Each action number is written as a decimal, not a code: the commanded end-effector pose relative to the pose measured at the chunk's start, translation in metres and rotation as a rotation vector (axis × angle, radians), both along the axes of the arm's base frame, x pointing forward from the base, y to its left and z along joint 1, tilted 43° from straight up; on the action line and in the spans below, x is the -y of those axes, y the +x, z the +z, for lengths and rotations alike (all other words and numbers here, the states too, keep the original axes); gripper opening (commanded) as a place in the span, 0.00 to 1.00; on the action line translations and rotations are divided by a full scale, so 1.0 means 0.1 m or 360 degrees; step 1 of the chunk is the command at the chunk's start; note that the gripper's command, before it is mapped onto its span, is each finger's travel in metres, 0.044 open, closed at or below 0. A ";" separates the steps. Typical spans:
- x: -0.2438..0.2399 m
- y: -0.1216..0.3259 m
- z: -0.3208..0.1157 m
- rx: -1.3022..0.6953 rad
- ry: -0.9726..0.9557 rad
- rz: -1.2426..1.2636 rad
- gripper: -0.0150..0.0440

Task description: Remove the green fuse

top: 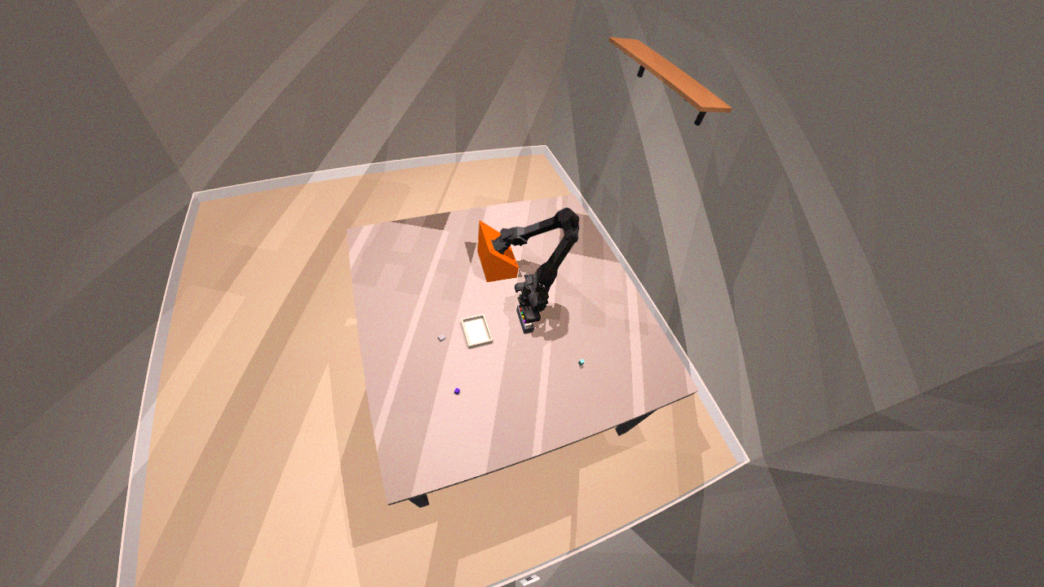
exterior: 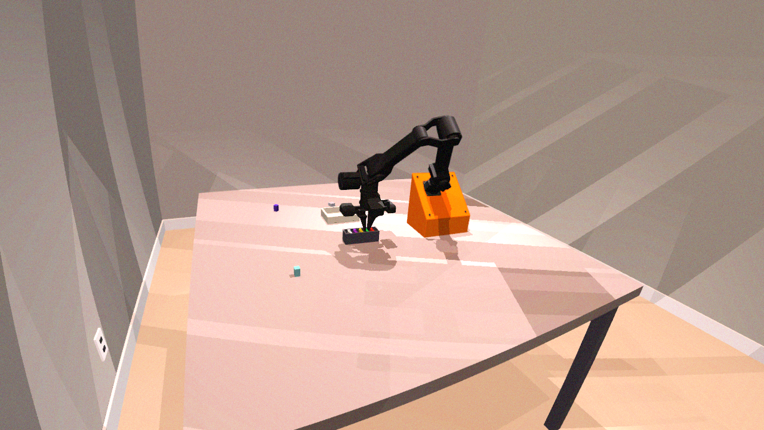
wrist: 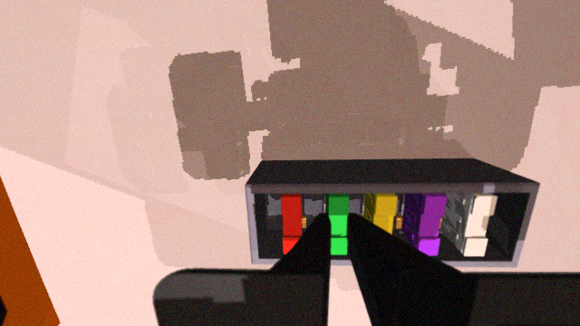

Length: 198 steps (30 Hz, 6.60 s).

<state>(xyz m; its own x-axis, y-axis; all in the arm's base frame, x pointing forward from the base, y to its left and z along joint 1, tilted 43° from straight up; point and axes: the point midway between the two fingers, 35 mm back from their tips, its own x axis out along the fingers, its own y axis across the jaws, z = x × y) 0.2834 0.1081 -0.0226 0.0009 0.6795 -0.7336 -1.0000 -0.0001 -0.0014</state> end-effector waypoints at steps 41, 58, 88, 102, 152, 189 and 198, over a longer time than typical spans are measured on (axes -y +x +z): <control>0.14 0.01 0.14 -0.0002 0.0000 -0.0002 0.25; 0.20 0.01 0.20 -0.0003 0.0001 -0.0003 0.25; 0.36 0.01 0.38 -0.0005 0.0002 -0.0004 0.25; 0.57 0.12 0.32 -0.0003 -0.0011 -0.0008 0.25; 1.95 0.40 -1.11 0.0003 -0.0016 -0.0004 0.25; 2.01 0.39 -1.04 0.0004 -0.0017 -0.0004 0.81; 2.03 0.39 -1.02 0.0003 -0.0016 -0.0004 0.81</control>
<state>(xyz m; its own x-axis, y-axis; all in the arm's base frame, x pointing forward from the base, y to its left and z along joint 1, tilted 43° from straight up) 0.3226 -0.0943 -0.1259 0.0087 0.6744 -0.7383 -0.9999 0.0096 -0.0031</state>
